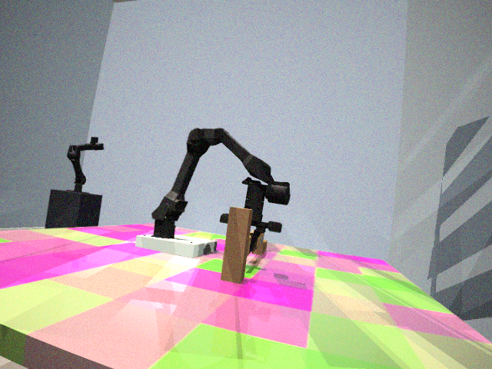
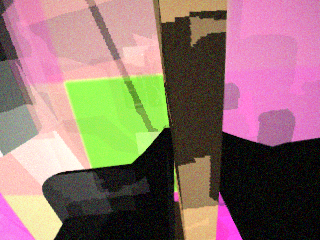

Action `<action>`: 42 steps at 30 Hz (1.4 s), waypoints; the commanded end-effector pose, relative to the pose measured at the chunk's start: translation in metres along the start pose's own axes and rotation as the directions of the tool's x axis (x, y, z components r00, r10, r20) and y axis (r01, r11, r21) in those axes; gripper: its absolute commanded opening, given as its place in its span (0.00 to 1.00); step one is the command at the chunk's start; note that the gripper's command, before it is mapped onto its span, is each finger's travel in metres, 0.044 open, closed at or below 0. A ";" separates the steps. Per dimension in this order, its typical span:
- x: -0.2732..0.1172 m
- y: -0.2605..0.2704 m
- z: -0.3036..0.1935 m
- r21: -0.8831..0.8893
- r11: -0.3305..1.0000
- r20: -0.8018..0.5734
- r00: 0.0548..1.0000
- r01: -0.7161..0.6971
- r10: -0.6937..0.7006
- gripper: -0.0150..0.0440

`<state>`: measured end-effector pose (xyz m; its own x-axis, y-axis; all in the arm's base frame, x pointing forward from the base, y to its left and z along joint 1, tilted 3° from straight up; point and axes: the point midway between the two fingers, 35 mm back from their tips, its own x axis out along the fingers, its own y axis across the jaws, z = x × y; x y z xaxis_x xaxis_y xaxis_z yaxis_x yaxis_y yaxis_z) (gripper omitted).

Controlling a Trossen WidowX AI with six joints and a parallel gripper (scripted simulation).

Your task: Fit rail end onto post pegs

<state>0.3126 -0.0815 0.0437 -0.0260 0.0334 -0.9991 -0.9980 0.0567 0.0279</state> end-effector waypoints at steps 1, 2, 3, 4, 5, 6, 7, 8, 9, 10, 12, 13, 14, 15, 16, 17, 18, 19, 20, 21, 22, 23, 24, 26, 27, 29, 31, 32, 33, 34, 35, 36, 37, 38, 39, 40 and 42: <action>-0.010 -0.004 0.001 -0.001 1.000 0.004 1.000 0.026 -0.026 0.25; -0.010 -0.004 0.001 -0.001 1.000 0.004 1.000 0.026 -0.026 0.25; -0.011 -0.004 0.001 -0.001 1.000 0.004 1.000 0.026 -0.026 0.25; -0.011 -0.004 0.001 -0.001 1.000 0.004 1.000 0.026 -0.026 0.25; -0.012 -0.004 0.001 -0.001 1.000 0.004 1.000 0.026 -0.026 0.25; -0.012 -0.004 0.001 -0.001 1.000 0.004 1.000 0.026 -0.026 0.25; -0.013 -0.004 0.001 -0.001 1.000 0.004 1.000 0.026 -0.026 0.25; -0.013 -0.004 0.001 -0.001 1.000 0.004 1.000 0.026 -0.026 0.25; -0.014 -0.004 0.001 -0.001 1.000 0.004 1.000 0.026 -0.026 0.25; -0.014 -0.004 0.001 -0.001 1.000 0.004 1.000 0.026 -0.026 0.25; -0.015 -0.004 0.001 -0.001 1.000 0.004 1.000 0.026 -0.026 0.25; -0.016 -0.004 0.001 -0.001 1.000 0.004 1.000 0.026 -0.026 0.25; -0.016 -0.003 0.001 -0.001 1.000 0.004 1.000 0.026 -0.026 0.25; -0.017 -0.003 0.001 -0.001 1.000 0.004 1.000 0.026 -0.026 0.25; -0.017 -0.003 0.001 -0.001 1.000 0.004 1.000 0.026 -0.026 0.25; -0.017 -0.003 0.001 -0.001 1.000 0.004 1.000 0.026 -0.026 0.25; -0.017 -0.003 0.001 -0.001 1.000 0.004 1.000 0.026 -0.026 0.25; -0.016 -0.003 0.001 -0.001 1.000 0.004 1.000 0.026 -0.026 0.25; -0.016 -0.003 0.001 -0.001 1.000 0.004 1.000 0.026 -0.026 0.25; -0.015 -0.003 0.001 -0.001 1.000 0.004 1.000 0.026 -0.026 0.25; -0.015 -0.003 0.001 -0.001 1.000 0.004 1.000 0.026 -0.026 0.25; -0.014 -0.003 0.001 -0.001 1.000 0.004 1.000 0.026 -0.026 0.25; -0.014 -0.003 0.001 -0.001 1.000 0.004 1.000 0.026 -0.025 0.25; -0.013 -0.003 0.001 -0.001 1.000 0.004 1.000 0.025 -0.025 0.25; -0.012 -0.003 0.001 -0.001 1.000 0.004 1.000 0.025 -0.025 0.25; -0.011 -0.003 0.001 -0.001 1.000 0.004 1.000 0.025 -0.025 0.25; -0.010 -0.003 0.001 -0.001 1.000 0.004 1.000 0.025 -0.025 0.25; -0.010 -0.002 0.001 -0.001 1.000 0.004 1.000 0.025 -0.025 0.25; -0.009 -0.002 0.001 -0.001 1.000 0.004 1.000 0.025 -0.025 0.25; -0.009 -0.002 0.001 -0.001 1.000 0.004 1.000 0.025 -0.025 0.25; -0.009 -0.002 0.001 -0.001 1.000 0.004 1.000 0.025 -0.025 0.25; -0.009 -0.002 0.001 -0.001 1.000 0.004 1.000 0.025 -0.025 0.25; -0.009 -0.002 0.001 -0.001 1.000 0.004 1.000 0.025 -0.025 0.25; -0.009 -0.002 0.001 -0.001 1.000 0.004 1.000 0.025 -0.025 0.25; -0.009 -0.002 0.001 -0.001 1.000 0.004 1.000 0.025 -0.025 0.25; -0.010 -0.001 0.001 -0.001 1.000 0.004 1.000 0.025 -0.025 0.25; -0.010 -0.001 0.001 -0.001 1.000 0.004 1.000 0.025 -0.025 0.25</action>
<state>0.3138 -0.0813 0.0503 -0.0111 0.0368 -0.9993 -0.9984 0.0553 0.0132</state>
